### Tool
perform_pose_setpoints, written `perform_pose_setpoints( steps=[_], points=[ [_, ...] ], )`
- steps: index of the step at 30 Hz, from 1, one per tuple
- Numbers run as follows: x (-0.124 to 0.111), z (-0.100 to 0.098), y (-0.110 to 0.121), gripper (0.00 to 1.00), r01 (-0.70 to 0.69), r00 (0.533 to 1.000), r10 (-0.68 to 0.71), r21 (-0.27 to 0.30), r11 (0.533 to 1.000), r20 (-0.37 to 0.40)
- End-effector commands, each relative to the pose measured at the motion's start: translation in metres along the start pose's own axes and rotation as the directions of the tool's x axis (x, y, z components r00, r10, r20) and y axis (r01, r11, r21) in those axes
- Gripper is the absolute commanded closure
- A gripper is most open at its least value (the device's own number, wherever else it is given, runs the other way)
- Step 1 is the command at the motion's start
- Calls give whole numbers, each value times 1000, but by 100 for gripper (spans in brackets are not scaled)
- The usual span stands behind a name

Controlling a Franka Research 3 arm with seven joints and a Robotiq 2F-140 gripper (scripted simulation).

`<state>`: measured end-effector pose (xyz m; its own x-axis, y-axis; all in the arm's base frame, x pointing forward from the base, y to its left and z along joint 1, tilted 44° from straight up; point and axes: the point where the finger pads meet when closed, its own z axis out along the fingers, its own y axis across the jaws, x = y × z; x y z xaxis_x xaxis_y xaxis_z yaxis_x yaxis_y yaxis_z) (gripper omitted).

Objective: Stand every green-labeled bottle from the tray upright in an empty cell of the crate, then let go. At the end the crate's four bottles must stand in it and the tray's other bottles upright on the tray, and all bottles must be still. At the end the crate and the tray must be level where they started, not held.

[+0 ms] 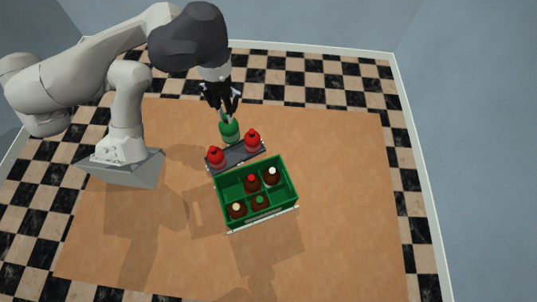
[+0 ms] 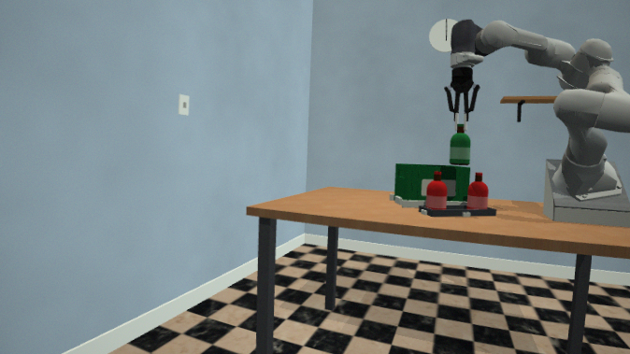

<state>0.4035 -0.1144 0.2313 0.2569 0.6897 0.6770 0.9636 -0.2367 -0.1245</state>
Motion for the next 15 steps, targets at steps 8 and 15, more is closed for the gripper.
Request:
perform_pose_setpoints(
  steps=[8, 15],
  points=[
    [-3, -4, 7, 100, 4, 1000, -4, -7, 1000, -4],
    [-5, -4, 10, 100, 4, 1000, -4, -7, 1000, -4]
  ],
)
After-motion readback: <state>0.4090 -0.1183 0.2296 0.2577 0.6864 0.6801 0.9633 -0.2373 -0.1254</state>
